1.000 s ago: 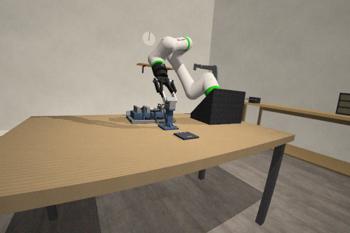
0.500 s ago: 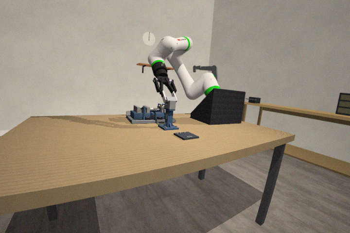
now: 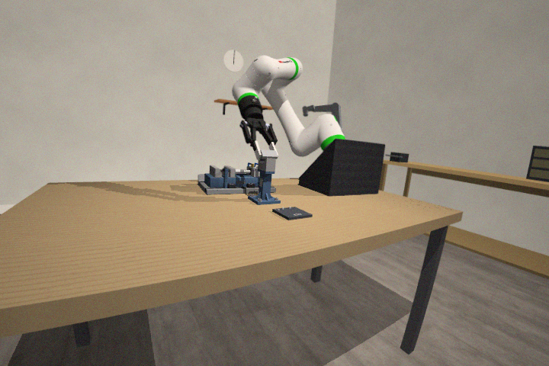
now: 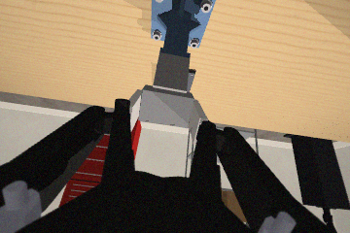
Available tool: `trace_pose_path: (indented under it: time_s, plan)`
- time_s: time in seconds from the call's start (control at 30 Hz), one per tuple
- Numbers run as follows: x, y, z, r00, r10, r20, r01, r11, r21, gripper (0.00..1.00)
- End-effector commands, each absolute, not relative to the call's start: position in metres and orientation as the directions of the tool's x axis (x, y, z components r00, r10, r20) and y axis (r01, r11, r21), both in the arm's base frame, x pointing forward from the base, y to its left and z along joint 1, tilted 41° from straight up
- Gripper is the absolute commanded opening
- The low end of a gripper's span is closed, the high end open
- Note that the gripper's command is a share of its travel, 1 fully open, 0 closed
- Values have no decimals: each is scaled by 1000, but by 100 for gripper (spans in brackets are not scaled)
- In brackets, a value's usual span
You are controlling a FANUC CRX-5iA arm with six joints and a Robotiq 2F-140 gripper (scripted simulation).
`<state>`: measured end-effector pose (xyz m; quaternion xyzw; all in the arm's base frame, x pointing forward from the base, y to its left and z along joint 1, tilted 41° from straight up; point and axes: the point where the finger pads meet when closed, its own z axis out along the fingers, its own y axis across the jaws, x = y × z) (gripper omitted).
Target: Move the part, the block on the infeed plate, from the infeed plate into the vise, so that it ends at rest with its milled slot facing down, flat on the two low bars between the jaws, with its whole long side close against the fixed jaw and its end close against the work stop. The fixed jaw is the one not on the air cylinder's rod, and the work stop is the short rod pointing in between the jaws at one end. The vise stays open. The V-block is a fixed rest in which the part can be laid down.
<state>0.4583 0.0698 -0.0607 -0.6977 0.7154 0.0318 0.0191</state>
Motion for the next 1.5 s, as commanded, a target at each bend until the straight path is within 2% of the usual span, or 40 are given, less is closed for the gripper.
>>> trace_pose_path:
  time_s: [0.0,1.47]
  plan:
    - [458,71,-60,-25,-997,-72,-1000,24,19,0]
    - [459,84,-45,-25,-997,-72,-1000,24,19,0]
